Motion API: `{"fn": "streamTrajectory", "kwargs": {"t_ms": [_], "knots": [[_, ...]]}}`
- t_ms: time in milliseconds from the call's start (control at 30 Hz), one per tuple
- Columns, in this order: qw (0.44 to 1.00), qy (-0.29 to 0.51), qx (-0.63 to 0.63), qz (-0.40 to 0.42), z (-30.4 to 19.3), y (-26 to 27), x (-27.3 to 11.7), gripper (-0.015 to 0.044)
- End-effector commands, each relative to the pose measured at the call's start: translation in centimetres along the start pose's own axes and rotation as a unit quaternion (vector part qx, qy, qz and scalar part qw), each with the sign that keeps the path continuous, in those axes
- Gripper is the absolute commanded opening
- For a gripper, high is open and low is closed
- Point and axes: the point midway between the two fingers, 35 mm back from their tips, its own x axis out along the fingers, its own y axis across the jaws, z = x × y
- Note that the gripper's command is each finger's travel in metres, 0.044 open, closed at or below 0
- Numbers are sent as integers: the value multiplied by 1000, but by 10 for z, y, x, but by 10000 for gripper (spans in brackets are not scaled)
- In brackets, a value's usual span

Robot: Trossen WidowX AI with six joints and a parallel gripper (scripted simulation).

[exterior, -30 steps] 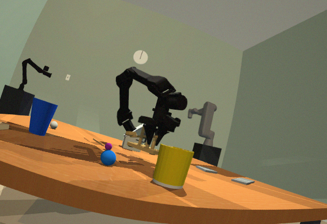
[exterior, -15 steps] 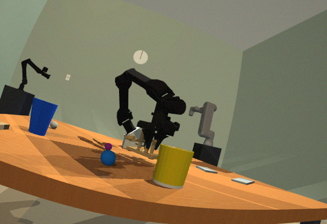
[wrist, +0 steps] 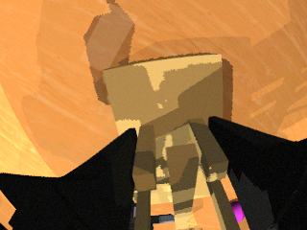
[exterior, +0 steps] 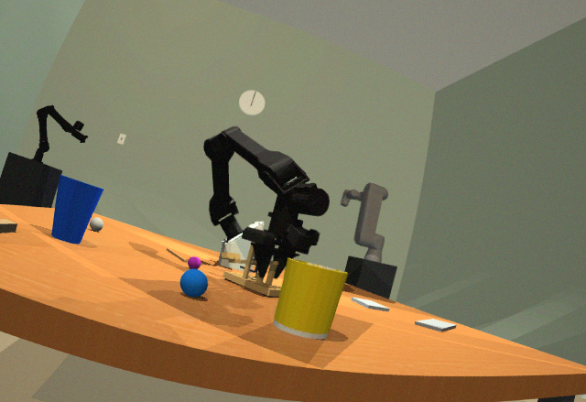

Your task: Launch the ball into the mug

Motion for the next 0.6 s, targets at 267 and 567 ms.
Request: {"fn": "streamTrajectory", "kwargs": {"t_ms": [267, 567], "knots": [[1000, 0, 0, 0, 0, 0, 0, 79], [1000, 0, 0, 0, 0, 0, 0, 315]]}}
